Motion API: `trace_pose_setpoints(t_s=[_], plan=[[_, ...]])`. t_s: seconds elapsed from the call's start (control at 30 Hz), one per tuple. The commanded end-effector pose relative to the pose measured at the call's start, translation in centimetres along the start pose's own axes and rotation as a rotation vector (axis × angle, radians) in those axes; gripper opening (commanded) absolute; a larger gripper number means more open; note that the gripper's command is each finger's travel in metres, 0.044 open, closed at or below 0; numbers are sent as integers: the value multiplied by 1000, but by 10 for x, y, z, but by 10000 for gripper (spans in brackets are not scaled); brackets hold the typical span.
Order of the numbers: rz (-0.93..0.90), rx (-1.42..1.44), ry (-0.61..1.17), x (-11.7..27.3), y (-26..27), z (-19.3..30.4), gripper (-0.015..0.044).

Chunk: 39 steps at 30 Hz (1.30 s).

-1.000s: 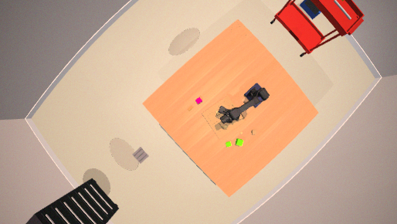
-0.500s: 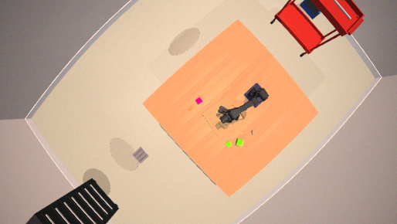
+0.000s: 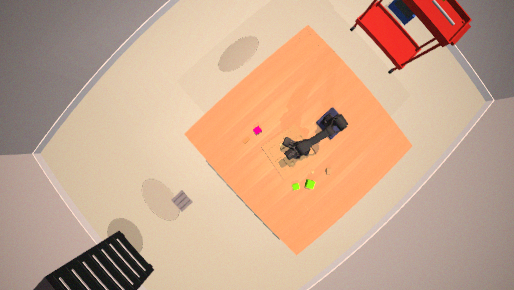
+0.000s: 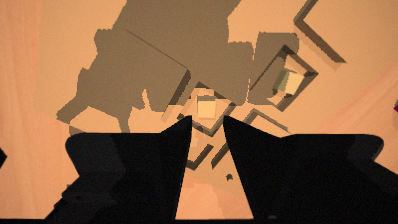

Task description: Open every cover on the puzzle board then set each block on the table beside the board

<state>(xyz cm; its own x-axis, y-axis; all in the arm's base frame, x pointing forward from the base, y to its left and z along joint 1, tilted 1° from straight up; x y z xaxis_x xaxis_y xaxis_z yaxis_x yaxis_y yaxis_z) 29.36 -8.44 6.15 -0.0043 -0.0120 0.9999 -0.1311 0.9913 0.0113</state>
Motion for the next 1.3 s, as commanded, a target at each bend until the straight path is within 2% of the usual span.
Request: trace_pose_setpoints(t_s=[0.0,1.27], plan=[[3,-4,2,-1,0,0,144],[3,-4,2,-25,-1,1,144]])
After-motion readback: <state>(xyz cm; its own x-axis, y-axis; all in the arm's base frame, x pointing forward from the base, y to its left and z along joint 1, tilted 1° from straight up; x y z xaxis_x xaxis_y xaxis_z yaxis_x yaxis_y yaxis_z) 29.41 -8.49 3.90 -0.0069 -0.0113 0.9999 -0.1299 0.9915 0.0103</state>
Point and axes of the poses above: the point midway between the two fingers, 35 mm back from their tips, its own x axis back along the fingers, its own y axis across the jaws, z = x × y, the point moved 1 cm from there along x, back along the fingers, and after that the axes turned 5 degrees about -x, right-handed, at the moved point
